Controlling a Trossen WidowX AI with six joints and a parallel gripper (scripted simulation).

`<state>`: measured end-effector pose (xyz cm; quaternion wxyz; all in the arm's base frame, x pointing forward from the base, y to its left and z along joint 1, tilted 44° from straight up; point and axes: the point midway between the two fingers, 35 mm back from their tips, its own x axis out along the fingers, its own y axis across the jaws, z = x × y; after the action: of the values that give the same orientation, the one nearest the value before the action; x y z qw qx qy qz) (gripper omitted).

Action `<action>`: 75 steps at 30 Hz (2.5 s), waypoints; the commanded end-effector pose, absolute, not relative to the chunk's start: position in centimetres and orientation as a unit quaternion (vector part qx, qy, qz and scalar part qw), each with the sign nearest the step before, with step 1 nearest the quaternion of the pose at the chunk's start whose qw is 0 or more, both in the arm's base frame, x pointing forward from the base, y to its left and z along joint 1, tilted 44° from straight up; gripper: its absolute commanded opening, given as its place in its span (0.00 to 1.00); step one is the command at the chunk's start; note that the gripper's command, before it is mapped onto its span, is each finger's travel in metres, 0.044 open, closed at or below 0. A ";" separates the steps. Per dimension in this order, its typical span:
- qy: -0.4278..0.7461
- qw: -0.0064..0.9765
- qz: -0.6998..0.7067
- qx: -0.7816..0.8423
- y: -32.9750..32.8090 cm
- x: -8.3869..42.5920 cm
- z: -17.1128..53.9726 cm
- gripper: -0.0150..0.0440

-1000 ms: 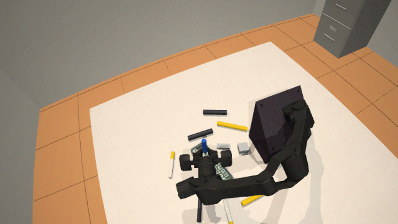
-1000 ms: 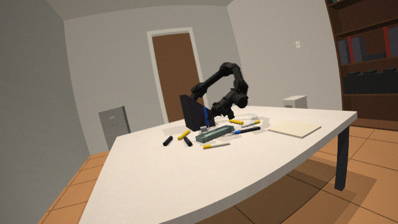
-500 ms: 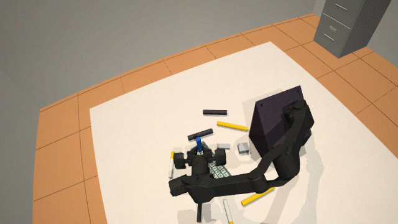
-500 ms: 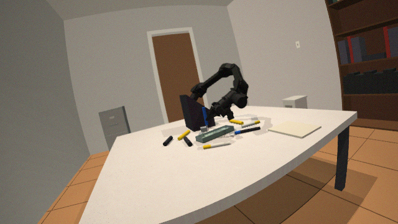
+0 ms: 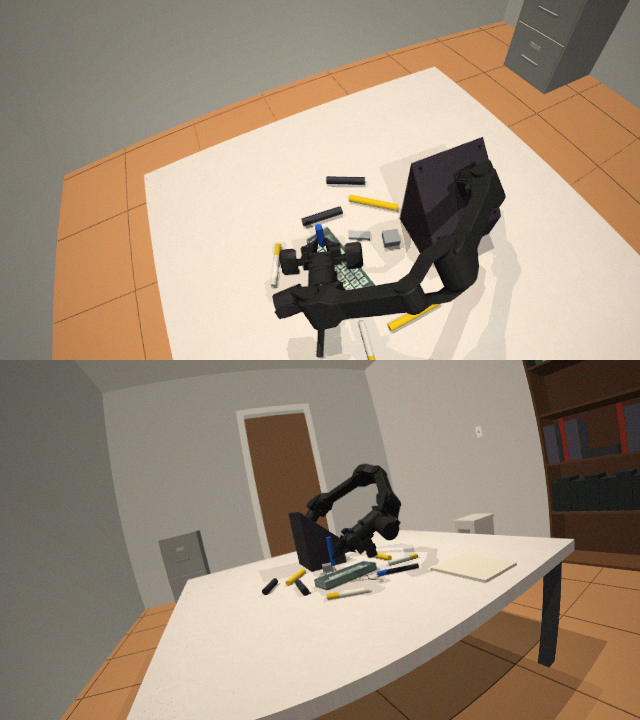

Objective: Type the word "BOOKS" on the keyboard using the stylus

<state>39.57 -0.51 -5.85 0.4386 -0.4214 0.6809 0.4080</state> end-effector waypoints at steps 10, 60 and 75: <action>0.680 0.444 0.404 -0.421 -0.3 39.9 -6.0 0.25; 0.680 0.444 0.404 -0.421 -0.2 40.4 -5.8 0.39; 0.680 0.444 0.404 -0.421 -0.2 40.4 -5.8 0.39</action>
<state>40.26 -0.18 -5.95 0.4409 -0.4225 0.6794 0.4069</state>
